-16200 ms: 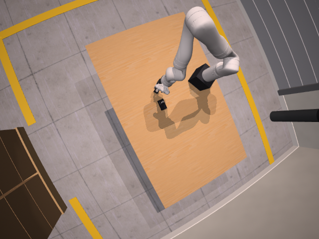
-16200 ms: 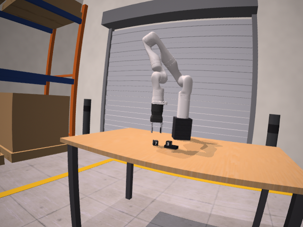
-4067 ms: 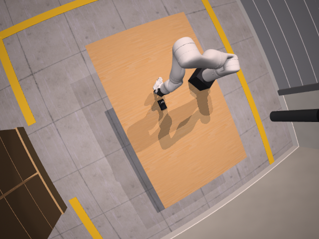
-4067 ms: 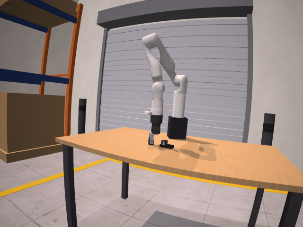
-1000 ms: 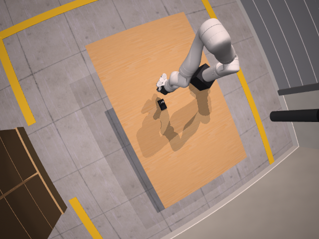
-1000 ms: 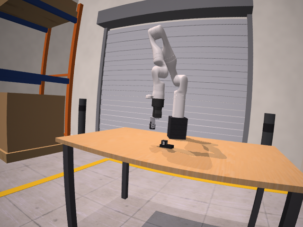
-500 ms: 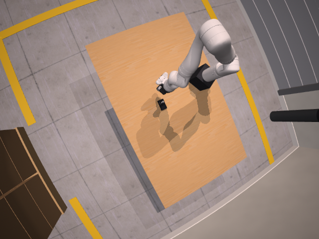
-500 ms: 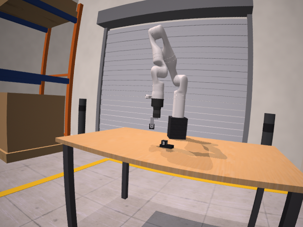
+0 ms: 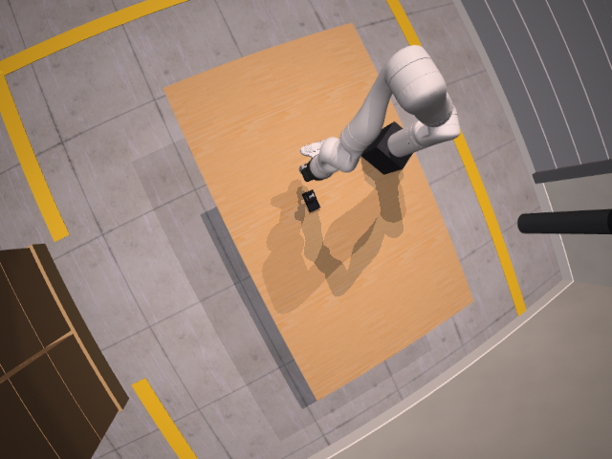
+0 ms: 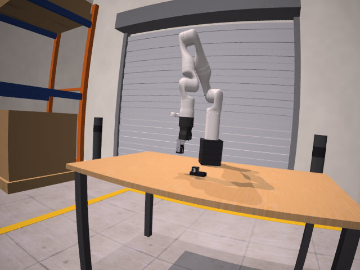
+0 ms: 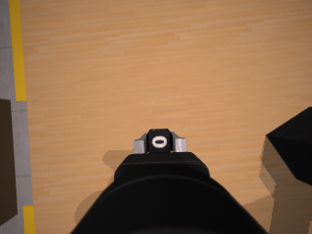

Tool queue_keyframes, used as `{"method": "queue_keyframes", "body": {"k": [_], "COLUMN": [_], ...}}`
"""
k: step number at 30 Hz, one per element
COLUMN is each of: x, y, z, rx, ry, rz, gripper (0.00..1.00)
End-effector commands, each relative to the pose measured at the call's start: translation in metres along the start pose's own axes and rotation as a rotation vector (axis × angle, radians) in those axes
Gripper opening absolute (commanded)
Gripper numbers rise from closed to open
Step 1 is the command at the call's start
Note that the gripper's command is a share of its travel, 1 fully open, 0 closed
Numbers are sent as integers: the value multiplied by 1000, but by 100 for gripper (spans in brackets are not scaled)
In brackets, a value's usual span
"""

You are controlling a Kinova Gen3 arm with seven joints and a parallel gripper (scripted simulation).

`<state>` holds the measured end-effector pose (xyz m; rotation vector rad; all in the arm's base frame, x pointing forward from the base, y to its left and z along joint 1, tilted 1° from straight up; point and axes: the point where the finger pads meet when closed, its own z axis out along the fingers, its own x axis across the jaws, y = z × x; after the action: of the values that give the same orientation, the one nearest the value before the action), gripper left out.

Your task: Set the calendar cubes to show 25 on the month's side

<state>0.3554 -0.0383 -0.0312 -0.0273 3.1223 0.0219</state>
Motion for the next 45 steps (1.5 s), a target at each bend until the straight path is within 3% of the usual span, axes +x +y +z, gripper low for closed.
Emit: {"method": "queue_keyframes", "body": {"k": [1, 20, 35, 45], "x": [-1, -1, -1, -1], "y": [3, 3, 3, 3], "z": [-1, 7, 70, 93], "rx": [1, 1, 1, 1], "ry": [-3, -3, -3, -3], "rz": [-7, -7, -7, -7], "gripper": [60, 60, 60, 60]}}
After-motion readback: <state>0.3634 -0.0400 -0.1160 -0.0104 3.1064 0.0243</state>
